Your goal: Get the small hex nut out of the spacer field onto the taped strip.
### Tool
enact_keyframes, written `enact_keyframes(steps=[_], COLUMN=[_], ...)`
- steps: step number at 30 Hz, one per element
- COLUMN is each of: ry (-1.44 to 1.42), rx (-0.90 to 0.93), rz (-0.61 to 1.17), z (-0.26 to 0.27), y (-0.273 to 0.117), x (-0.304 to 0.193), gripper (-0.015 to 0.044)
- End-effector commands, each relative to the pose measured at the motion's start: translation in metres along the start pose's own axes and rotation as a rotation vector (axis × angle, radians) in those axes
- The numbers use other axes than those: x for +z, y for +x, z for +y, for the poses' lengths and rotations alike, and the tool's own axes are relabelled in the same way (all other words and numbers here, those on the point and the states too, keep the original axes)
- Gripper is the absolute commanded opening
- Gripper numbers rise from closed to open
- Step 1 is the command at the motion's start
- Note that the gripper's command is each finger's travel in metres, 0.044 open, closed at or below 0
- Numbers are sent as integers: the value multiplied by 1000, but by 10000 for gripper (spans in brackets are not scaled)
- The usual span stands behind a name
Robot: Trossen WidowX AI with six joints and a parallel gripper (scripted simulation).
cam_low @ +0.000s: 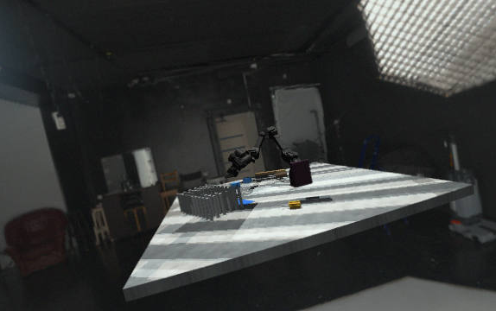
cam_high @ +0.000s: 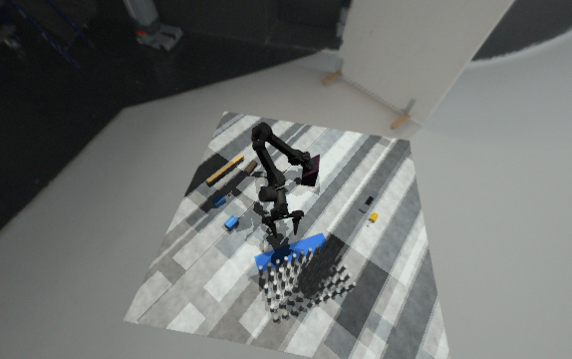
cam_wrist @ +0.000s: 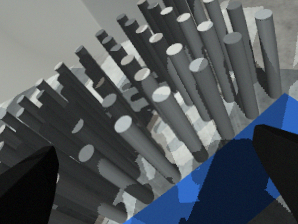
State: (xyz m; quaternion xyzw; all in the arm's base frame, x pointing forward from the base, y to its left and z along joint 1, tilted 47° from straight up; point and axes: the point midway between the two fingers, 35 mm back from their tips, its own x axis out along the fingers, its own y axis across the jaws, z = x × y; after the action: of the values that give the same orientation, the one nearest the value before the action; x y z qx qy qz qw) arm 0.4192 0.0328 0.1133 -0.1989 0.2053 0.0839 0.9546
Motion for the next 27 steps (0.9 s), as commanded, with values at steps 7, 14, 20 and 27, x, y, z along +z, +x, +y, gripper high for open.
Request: enact_keyframes(steps=[7, 14, 20, 27], ry=[2, 7, 191, 533], rx=[6, 5, -43, -147], rz=[-4, -2, 52, 107], z=[2, 1, -46, -126], y=[0, 0, -21, -74], x=[1, 0, -18, -48], gripper=[440, 440, 440, 440])
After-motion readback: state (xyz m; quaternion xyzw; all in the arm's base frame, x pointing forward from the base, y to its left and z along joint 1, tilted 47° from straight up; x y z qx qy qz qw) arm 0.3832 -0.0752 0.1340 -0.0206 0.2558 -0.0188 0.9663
